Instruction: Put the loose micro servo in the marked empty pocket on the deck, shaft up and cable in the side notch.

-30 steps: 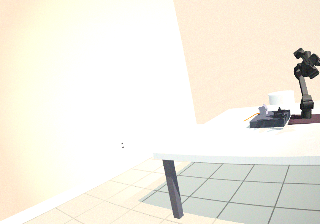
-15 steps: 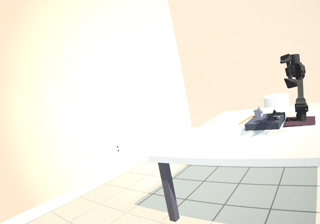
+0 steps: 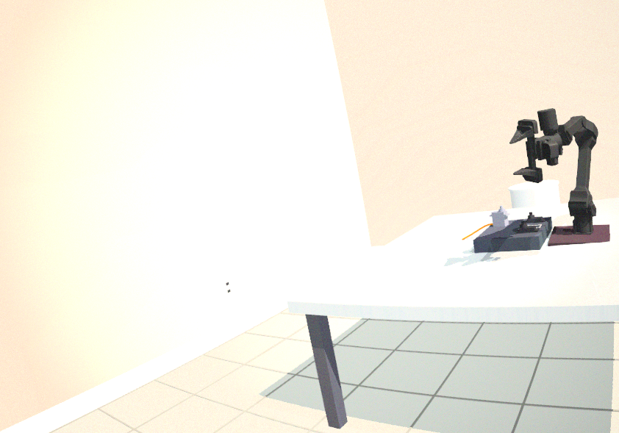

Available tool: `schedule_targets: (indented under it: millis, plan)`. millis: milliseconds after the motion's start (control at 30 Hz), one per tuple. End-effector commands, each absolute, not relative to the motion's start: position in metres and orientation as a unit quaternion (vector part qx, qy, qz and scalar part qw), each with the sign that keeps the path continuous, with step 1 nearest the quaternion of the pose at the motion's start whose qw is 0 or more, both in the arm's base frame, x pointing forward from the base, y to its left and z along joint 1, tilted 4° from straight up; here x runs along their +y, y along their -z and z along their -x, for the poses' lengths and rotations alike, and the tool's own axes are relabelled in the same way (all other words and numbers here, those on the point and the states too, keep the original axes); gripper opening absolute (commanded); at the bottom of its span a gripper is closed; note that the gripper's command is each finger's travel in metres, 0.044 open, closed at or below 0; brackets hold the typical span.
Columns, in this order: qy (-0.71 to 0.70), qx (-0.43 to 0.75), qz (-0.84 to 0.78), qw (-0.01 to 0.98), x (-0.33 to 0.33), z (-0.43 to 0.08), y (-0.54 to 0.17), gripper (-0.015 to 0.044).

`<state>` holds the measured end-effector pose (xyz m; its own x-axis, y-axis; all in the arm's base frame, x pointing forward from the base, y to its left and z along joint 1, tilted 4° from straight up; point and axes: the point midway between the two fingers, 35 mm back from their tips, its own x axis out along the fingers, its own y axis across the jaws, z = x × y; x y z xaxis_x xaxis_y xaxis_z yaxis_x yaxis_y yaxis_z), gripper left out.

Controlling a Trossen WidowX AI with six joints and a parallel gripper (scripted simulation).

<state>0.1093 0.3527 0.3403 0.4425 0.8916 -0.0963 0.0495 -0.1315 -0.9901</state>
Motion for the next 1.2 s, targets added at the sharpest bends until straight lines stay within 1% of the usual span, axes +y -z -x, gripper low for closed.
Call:
schedule_targets:
  millis: [0,200,533,867,1167]
  plan:
    - [-0.372,-0.329,0.705,0.506,0.351,-0.144,-0.324,0.044]
    - [-0.368,-0.273,0.761,0.46,0.339,-0.188,-0.305,0.044]
    - [-0.384,-0.174,0.837,0.348,0.3,-0.261,-0.267,0.044]
    - [-0.439,-0.069,0.866,0.228,0.232,-0.324,-0.227,0.044]
    - [-0.522,0.012,0.843,0.134,0.148,-0.364,-0.195,0.044]
